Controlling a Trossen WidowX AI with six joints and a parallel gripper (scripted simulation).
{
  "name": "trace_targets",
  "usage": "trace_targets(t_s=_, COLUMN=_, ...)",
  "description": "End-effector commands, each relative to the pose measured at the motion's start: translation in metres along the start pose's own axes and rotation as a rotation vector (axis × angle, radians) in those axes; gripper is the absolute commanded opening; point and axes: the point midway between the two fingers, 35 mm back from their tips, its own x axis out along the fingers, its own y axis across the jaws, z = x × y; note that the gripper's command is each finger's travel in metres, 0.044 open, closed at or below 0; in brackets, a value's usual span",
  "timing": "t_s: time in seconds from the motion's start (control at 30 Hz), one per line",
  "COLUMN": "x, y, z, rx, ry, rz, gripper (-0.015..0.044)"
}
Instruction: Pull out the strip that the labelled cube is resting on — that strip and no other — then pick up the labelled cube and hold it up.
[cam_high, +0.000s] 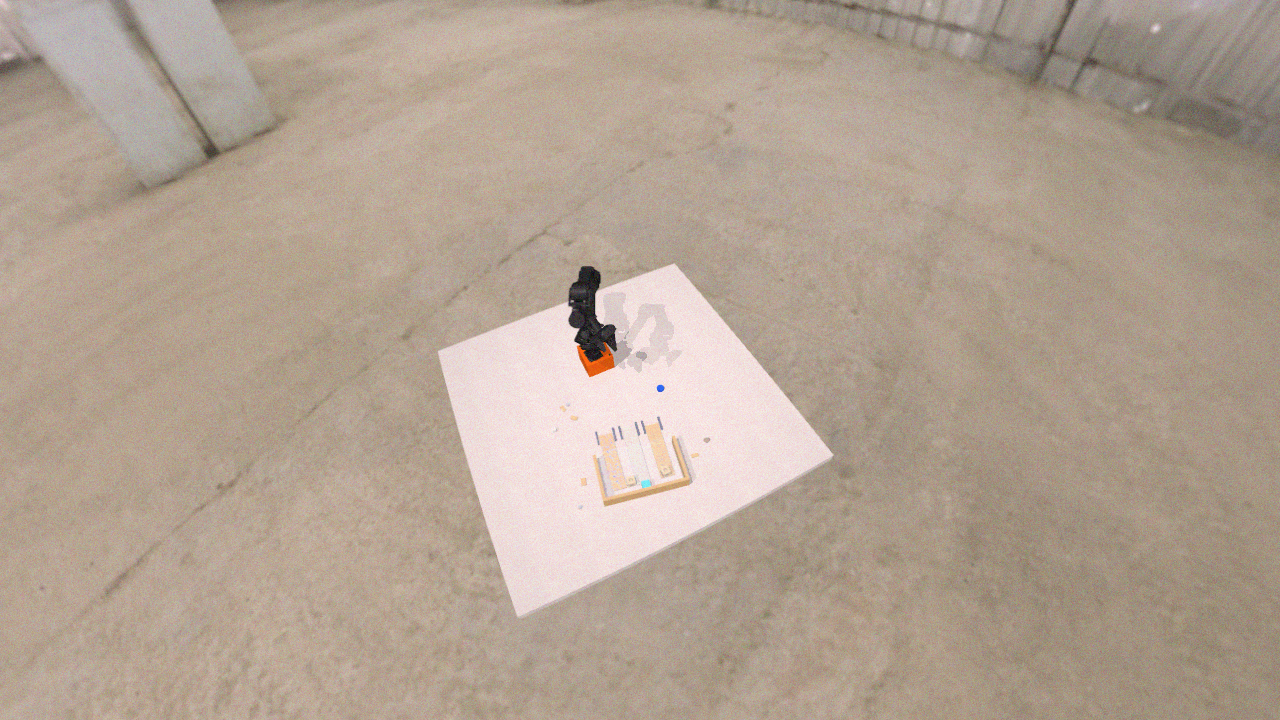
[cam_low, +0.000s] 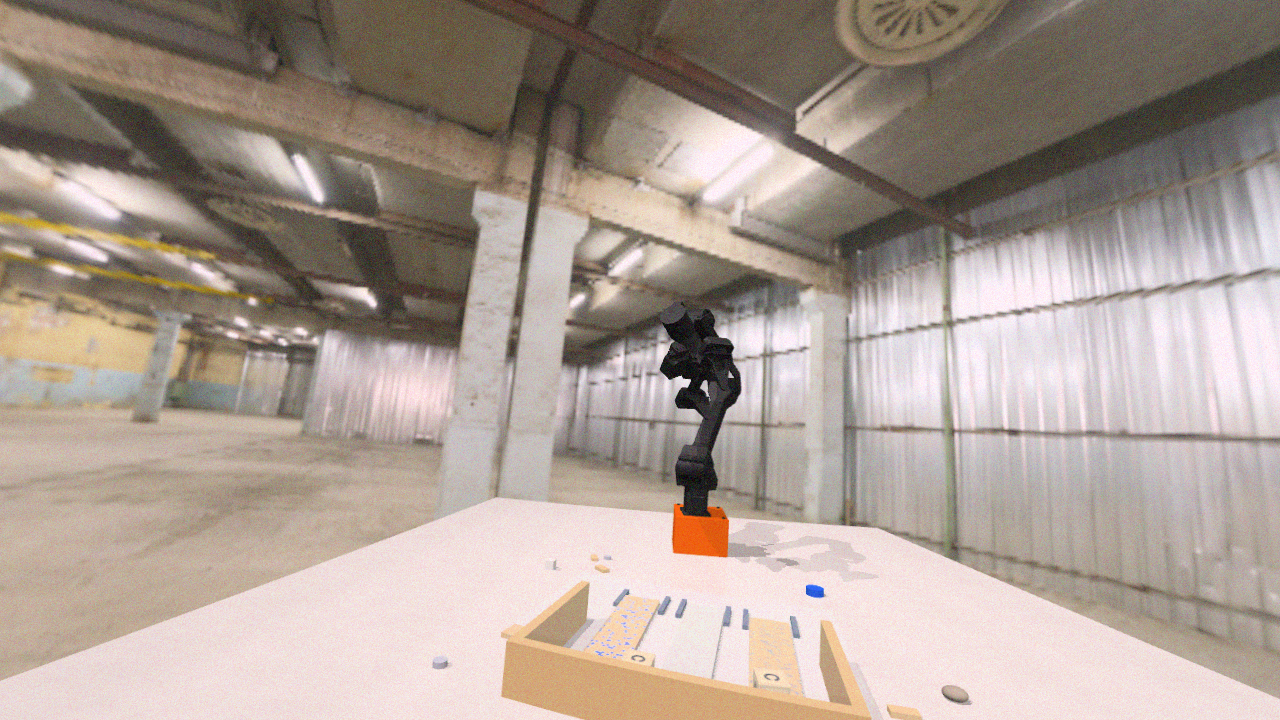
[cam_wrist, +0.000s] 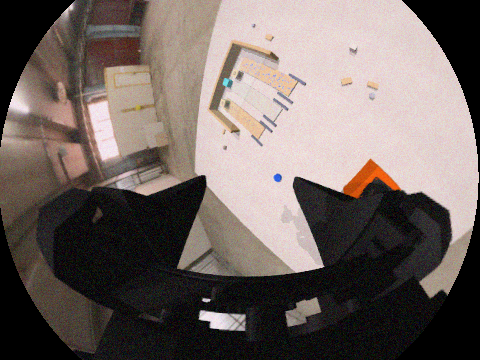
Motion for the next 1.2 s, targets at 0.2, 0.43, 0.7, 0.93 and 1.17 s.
trace_targets(t_s=0.2, x=0.067, y=0.000, z=0.049, rx=-0.506, ry=-0.162, rz=-0.022, gripper=0.0400)
trace_targets(t_s=0.43, x=0.143, y=0.000, z=0.074, rx=-1.087, ry=-0.401, rz=-0.059, gripper=0.0400)
trace_targets(t_s=0.7, x=0.162, y=-0.003, z=0.073, rx=-1.263, ry=-0.494, rz=-0.079, gripper=0.0400)
trace_targets(t_s=0.93, x=0.162, y=-0.003, z=0.073, rx=-1.263, ry=-0.494, rz=-0.079, gripper=0.0400)
trace_targets(t_s=1.17, x=0.162, y=-0.003, z=0.073, rx=-1.263, ry=-0.494, rz=-0.079, gripper=0.0400)
